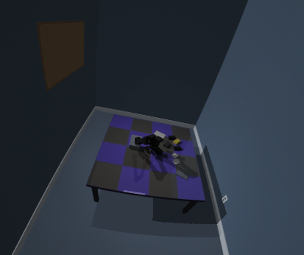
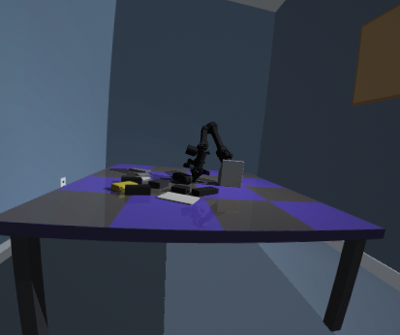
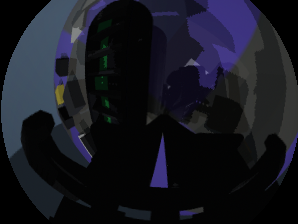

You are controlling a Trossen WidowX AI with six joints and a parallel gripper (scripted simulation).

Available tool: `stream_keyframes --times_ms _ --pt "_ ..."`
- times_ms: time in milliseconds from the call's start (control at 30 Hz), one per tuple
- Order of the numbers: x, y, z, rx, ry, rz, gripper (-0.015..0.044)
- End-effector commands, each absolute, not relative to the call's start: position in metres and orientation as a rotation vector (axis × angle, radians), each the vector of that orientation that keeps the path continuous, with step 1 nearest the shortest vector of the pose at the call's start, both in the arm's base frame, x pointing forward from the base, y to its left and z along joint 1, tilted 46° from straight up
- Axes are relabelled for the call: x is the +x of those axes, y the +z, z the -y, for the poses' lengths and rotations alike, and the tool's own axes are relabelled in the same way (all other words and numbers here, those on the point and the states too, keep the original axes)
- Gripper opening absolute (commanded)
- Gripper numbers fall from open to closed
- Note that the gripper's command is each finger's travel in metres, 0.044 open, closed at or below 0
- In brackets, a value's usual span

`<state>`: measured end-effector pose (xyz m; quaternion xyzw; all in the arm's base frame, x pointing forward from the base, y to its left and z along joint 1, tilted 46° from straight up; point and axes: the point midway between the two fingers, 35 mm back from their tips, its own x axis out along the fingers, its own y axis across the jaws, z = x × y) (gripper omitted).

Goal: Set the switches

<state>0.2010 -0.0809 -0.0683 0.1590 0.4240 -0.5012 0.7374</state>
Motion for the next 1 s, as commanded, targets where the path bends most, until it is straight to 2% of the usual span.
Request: stream_keyframes --times_ms 0,967 --pt "0.2028 -0.0694 0.0799 0.35 -1.094 -0.935 0.0" --pt "0.2122 -0.0739 0.077 0.35 -1.094 -0.935 0.0"
